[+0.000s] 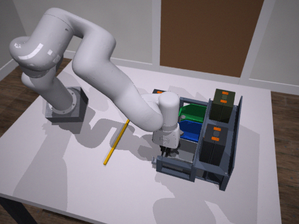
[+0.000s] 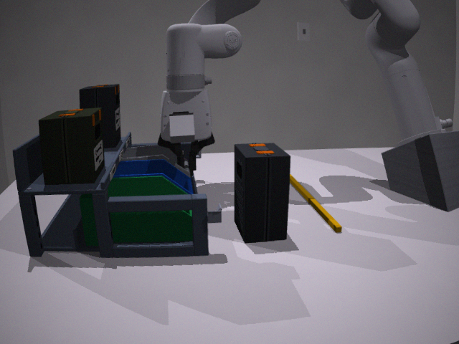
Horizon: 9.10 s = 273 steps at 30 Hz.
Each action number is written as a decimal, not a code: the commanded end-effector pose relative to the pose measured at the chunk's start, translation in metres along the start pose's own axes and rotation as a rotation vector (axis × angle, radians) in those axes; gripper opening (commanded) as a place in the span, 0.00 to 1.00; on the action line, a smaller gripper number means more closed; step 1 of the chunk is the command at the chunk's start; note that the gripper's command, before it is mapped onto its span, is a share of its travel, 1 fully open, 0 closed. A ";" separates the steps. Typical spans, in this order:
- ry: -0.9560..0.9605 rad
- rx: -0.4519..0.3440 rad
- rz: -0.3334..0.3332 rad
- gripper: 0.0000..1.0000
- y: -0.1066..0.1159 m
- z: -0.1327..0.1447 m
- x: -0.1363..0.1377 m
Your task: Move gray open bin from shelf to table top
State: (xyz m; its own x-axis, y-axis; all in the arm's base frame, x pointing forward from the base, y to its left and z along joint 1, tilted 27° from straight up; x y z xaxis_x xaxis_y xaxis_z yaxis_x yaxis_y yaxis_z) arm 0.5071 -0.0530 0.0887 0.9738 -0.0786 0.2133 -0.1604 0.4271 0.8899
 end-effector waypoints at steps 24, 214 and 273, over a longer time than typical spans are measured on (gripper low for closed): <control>-0.001 0.001 0.005 0.00 0.021 0.000 0.002; -0.001 0.001 0.003 1.00 -0.011 0.022 -0.158; -0.001 0.001 0.003 1.00 0.044 0.022 -0.158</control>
State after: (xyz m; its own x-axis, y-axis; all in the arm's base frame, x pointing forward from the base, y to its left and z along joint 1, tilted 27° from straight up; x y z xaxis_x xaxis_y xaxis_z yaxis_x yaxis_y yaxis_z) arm 0.3419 -0.0423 0.1008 0.9733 -0.0775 0.2160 -0.1634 0.4265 0.8896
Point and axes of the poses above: the point where the finger pads meet when closed, its own y axis back along the fingers, its own x axis across the jaws, z = x × y, the point moved 3 cm from there along y, back along the fingers, and after that the axes turned 8 degrees about -y, right-handed, at the moved point
